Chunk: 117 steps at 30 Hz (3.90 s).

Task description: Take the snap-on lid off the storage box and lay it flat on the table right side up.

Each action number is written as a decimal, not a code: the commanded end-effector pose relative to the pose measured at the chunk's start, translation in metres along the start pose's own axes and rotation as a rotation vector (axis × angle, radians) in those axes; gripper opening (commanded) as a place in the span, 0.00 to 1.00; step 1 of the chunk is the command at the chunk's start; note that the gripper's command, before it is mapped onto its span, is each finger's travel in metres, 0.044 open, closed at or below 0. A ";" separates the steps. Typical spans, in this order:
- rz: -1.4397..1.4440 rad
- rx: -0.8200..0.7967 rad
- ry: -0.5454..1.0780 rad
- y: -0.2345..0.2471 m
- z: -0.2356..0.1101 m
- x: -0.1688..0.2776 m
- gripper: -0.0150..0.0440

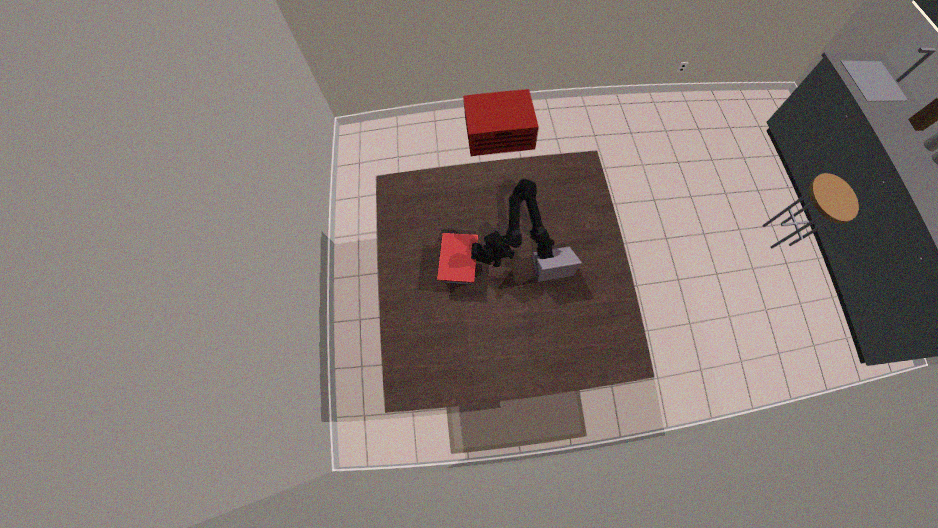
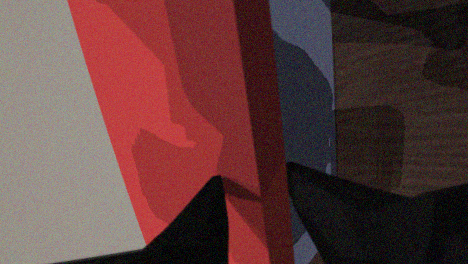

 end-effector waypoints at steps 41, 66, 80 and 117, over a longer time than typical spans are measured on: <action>0.001 0.000 -0.001 0.006 -0.007 0.002 0.25; 0.001 0.000 -0.001 0.010 -0.010 0.003 0.25; 0.000 0.000 0.001 0.010 -0.010 0.003 0.25; 0.000 0.000 0.001 0.012 -0.008 0.004 0.25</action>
Point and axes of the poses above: the point midway between the two fingers, 35 mm back from their tips, its own z axis out along the fingers, its own y axis across the jaws, x = y × z, the point moved 2 cm from there along -z, back along the fingers, and after that the axes turned 13 degrees about z, right-handed, at the moved point
